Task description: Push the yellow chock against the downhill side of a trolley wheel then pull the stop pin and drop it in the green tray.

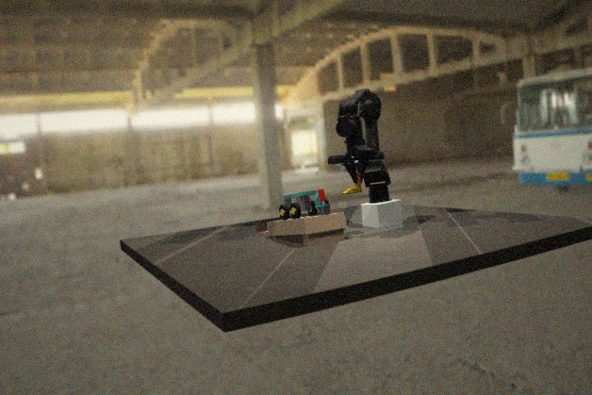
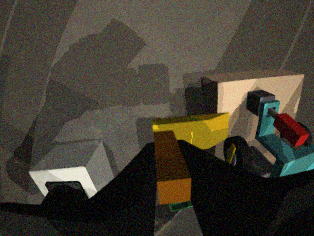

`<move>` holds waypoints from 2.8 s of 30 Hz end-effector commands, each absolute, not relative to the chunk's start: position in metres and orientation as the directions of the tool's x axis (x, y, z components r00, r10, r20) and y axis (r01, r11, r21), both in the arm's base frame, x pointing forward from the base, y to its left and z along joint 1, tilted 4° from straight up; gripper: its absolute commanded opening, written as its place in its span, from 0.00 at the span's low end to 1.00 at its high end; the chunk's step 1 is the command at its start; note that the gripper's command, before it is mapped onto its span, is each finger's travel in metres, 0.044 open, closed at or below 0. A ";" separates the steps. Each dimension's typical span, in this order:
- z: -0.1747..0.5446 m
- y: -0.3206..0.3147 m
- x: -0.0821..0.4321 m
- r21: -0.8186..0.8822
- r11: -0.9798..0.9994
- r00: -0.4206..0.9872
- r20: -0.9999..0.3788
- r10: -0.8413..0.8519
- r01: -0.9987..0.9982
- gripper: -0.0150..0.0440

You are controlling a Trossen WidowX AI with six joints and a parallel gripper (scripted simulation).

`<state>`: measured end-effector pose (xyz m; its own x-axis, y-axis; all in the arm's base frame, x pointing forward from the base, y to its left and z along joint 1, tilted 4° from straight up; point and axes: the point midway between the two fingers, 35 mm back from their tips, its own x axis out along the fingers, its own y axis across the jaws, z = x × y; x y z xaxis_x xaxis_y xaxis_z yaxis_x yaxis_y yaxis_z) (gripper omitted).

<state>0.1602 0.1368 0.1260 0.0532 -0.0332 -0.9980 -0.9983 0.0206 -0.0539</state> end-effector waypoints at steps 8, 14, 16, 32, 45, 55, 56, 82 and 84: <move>0.126 0.136 0.160 -0.065 0.358 0.056 -0.998 -0.035 -0.932 0.25; 0.126 0.136 0.160 -0.066 0.544 0.056 -0.998 -0.035 -0.836 0.25; 0.126 0.136 0.160 -0.066 0.601 0.057 -0.998 -0.035 -0.797 0.25; 0.126 0.136 0.160 -0.055 0.926 0.059 -0.998 -0.036 -0.372 0.25; 0.126 0.136 0.160 -0.034 0.998 0.059 -0.998 -0.037 0.044 0.25; 0.126 0.136 0.160 -0.013 0.926 0.058 -0.998 -0.038 0.378 0.25; 0.126 0.136 0.160 -0.011 0.912 0.058 -0.998 -0.038 0.410 0.25; 0.126 0.136 0.160 0.043 0.243 0.055 -0.998 -0.042 0.969 0.25; 0.126 0.136 0.160 0.046 0.175 0.054 -0.998 -0.042 0.983 0.25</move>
<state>0.1602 0.1369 0.1264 0.0550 -0.0376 -0.9978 0.9638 0.2632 0.0432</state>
